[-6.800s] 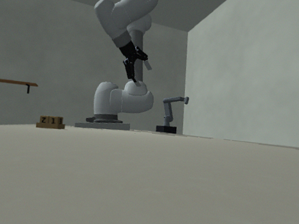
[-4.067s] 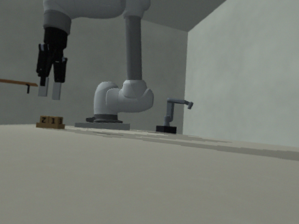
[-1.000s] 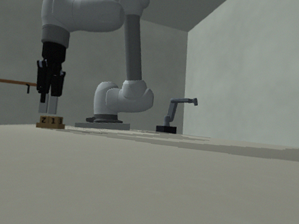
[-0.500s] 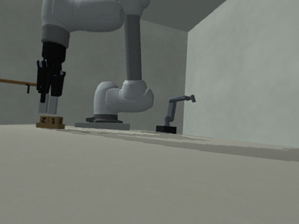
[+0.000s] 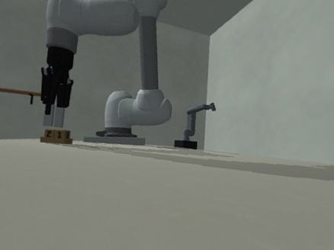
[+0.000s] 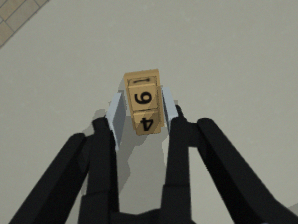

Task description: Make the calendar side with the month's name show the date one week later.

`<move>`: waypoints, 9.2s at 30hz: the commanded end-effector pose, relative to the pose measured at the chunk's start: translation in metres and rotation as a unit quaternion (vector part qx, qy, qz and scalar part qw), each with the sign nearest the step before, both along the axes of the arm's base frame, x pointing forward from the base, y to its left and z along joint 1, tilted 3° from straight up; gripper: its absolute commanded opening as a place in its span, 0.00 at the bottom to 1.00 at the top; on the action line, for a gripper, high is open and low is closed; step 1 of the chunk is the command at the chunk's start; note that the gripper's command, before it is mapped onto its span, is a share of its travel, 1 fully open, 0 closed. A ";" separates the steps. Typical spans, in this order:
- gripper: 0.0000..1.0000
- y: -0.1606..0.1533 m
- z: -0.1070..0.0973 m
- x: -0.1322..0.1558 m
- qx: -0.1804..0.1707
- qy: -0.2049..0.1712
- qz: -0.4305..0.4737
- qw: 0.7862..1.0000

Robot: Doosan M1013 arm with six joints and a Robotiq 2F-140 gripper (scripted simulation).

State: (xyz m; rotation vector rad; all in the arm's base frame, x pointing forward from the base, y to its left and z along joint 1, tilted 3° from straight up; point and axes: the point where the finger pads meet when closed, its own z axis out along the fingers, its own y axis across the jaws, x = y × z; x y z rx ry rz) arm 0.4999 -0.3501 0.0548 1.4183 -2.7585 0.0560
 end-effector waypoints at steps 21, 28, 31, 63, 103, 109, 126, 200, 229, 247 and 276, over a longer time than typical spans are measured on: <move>0.36 -0.001 -0.015 0.000 0.000 0.000 0.000 1.000; 0.36 -0.001 -0.026 0.000 0.000 0.000 0.000 1.000; 0.36 -0.001 -0.029 -0.001 0.000 0.000 0.000 1.000; 0.36 -0.001 -0.030 -0.001 0.000 0.000 0.000 1.000; 0.25 -0.001 -0.030 -0.001 0.000 0.000 0.000 1.000; 0.25 -0.001 -0.029 -0.001 0.000 0.000 0.000 1.000; 0.25 0.003 0.058 0.001 0.000 0.000 0.000 1.000; 0.25 0.067 0.060 0.050 0.016 0.043 0.867 0.496; 0.25 0.104 0.055 0.073 0.019 0.050 0.997 -0.052; 0.25 0.107 0.054 0.076 0.018 0.050 0.993 -0.106; 0.25 0.103 -0.020 0.074 0.018 0.050 0.993 -0.106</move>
